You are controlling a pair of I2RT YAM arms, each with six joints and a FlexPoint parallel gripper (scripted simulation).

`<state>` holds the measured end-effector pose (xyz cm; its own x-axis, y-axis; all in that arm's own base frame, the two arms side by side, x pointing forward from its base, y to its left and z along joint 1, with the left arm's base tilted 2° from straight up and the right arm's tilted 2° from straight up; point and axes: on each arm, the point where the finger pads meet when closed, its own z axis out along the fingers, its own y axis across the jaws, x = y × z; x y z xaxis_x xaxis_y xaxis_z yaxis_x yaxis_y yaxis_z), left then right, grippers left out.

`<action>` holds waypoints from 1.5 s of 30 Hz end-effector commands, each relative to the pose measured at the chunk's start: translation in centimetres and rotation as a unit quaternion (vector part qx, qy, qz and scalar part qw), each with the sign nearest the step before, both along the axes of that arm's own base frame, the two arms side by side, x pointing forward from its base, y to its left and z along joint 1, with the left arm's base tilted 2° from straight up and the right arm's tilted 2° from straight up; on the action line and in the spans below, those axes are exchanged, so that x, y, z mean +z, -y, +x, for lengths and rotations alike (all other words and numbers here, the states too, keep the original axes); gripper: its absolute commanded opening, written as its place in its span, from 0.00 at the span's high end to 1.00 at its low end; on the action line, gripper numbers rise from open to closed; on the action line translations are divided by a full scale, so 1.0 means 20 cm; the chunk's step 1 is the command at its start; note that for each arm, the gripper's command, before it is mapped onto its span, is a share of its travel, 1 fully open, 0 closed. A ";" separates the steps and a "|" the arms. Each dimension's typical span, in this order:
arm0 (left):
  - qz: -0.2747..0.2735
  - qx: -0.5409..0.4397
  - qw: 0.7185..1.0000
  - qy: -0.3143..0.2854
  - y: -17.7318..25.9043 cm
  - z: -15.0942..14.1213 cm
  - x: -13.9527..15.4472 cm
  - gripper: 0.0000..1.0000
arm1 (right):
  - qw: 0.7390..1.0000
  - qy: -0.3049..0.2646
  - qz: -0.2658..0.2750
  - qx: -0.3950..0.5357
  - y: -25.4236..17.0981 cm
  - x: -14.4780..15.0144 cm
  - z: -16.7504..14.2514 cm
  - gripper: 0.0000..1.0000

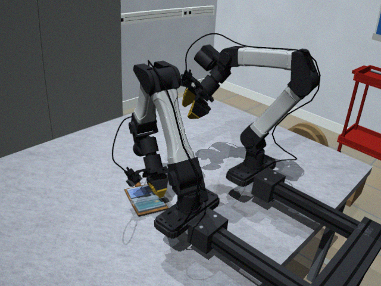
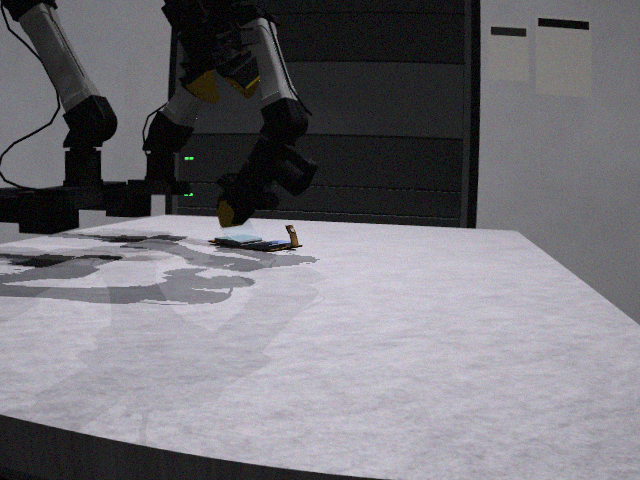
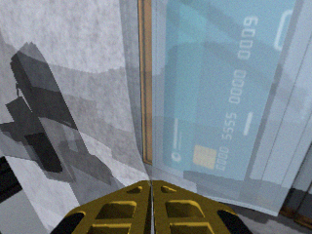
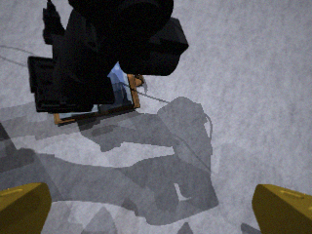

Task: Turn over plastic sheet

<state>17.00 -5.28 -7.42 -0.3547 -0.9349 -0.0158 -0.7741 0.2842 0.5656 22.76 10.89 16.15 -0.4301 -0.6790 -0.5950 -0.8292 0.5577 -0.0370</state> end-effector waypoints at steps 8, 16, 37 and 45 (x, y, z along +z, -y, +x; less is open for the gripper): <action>-0.007 -0.011 0.999 0.037 0.00 0.06 -0.01 1.00 | 1.000 0.009 0.010 0.018 -0.03 0.07 -0.02 0.00; -0.007 -0.010 0.999 0.037 0.00 0.06 -0.01 1.00 | 1.000 0.009 0.010 0.018 -0.03 0.07 -0.02 0.00; -0.018 -0.010 0.998 0.051 0.11 0.22 0.29 0.35 | 0.991 -0.006 0.021 0.133 -0.09 0.05 -0.19 0.00; -0.061 -0.166 0.980 0.089 0.08 0.26 0.32 0.35 | 0.991 -0.006 0.021 0.135 -0.09 0.05 -0.19 0.00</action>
